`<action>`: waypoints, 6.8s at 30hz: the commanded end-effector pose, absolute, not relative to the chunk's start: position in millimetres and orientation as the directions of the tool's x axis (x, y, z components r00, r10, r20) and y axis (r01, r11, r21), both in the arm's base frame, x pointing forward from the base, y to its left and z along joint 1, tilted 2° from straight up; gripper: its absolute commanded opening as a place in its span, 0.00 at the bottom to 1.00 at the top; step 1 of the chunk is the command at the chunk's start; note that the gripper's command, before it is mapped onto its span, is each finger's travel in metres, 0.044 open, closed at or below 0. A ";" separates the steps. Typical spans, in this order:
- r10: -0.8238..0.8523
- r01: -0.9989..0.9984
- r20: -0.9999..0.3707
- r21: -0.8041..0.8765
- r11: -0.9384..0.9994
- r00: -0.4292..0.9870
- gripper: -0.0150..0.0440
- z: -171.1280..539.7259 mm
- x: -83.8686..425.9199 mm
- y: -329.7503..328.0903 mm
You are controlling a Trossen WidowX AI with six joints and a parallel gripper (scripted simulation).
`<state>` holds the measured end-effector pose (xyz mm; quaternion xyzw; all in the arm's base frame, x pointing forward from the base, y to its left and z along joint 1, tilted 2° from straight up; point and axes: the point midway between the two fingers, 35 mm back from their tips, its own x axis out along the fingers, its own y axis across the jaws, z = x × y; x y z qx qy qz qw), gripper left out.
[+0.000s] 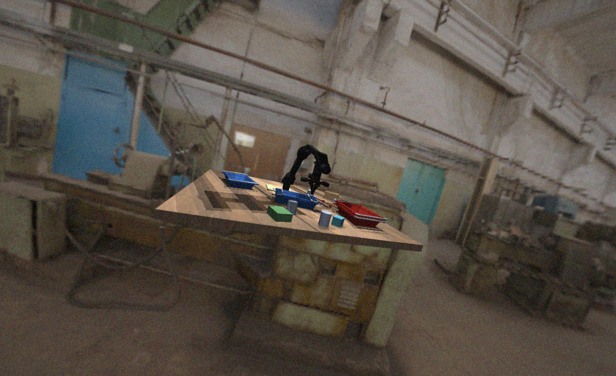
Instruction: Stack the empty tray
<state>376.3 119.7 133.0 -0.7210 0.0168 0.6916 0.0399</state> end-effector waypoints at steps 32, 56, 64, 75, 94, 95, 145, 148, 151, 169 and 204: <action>0.031 -0.079 -0.999 -0.034 -0.996 0.043 0.25 133.0 376.3 119.7; 0.032 -0.079 -0.998 -0.035 -0.996 0.045 0.57 135.5 376.4 119.7; 0.052 -0.078 -0.993 -0.061 -0.995 0.111 0.92 213.1 369.7 115.9; 0.011 -0.709 -0.998 -0.056 -0.702 0.069 1.00 176.2 368.9 -42.7; -0.003 -0.692 -1.000 -0.023 0.722 0.030 1.00 133.9 157.1 -276.7; -0.002 -0.629 -1.000 -0.020 0.777 0.029 1.00 131.5 141.9 -281.3; 0.004 -0.302 -1.000 -0.004 0.953 0.027 0.67 35.9 75.6 -290.9; 0.004 -0.302 -1.000 -0.004 0.953 0.027 0.63 35.9 75.6 -290.9; 0.004 -0.302 -1.000 -0.004 0.953 0.027 0.60 35.9 75.6 -290.9; 0.004 -0.302 -1.000 -0.004 0.953 0.027 0.39 35.9 75.6 -290.9; 0.004 -0.302 -1.000 -0.004 0.953 0.027 0.25 116.1 73.5 -291.4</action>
